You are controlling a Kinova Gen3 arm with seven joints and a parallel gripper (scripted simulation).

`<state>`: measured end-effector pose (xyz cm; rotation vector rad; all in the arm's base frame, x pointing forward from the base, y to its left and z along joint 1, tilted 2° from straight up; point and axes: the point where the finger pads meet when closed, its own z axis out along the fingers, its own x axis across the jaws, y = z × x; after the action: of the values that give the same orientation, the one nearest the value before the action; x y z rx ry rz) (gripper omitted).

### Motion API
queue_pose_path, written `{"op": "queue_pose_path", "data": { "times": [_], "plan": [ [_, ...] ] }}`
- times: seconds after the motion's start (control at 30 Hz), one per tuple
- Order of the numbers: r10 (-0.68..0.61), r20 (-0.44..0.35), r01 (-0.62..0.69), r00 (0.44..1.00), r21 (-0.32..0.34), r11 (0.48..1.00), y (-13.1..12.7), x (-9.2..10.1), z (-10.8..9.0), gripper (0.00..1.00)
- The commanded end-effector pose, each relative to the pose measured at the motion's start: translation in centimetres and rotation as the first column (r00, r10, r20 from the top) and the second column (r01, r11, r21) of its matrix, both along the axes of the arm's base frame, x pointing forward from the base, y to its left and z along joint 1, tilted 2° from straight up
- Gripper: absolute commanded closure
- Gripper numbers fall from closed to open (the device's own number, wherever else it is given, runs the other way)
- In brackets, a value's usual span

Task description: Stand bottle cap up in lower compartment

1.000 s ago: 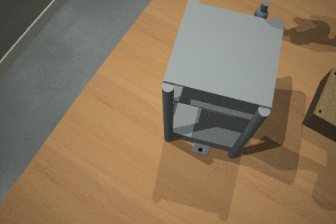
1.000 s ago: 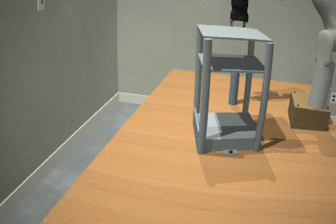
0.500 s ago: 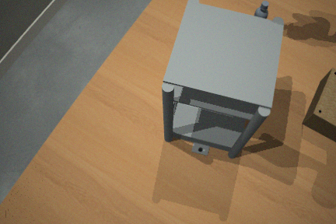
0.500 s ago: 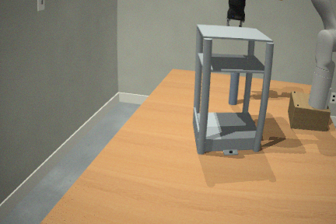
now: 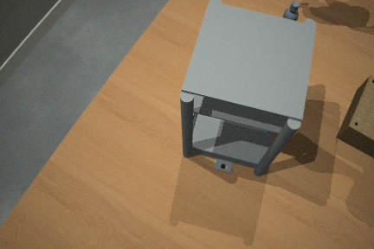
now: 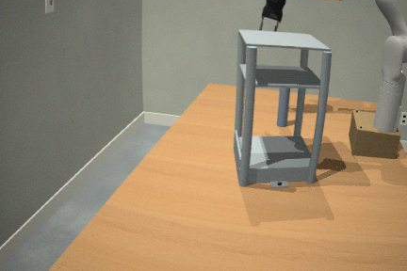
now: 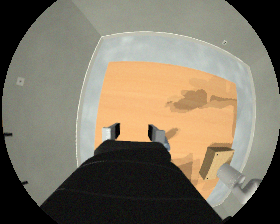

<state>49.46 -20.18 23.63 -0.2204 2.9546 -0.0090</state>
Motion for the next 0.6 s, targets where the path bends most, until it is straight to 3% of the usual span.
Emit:
{"op": "queue_pose_path", "data": {
  "times": [0.0, 0.23, 0.5, 0.57],
  "plan": [
    [-0.016, 0.006, 0.016, 1.000, 0.008, 1.000, -0.7, 0.5, -0.3, 0.00],
    [-0.134, 0.143, 0.137, 0.980, -0.009, 0.991, -7.7, 5.1, 0.4, 0.00],
    [-0.266, 0.324, 0.295, 0.908, -0.043, 0.955, -18.6, 9.6, 2.1, 0.00],
    [-0.266, 0.324, 0.295, 0.908, -0.043, 0.955, -18.6, 9.6, 2.1, 0.00]
  ]
}}
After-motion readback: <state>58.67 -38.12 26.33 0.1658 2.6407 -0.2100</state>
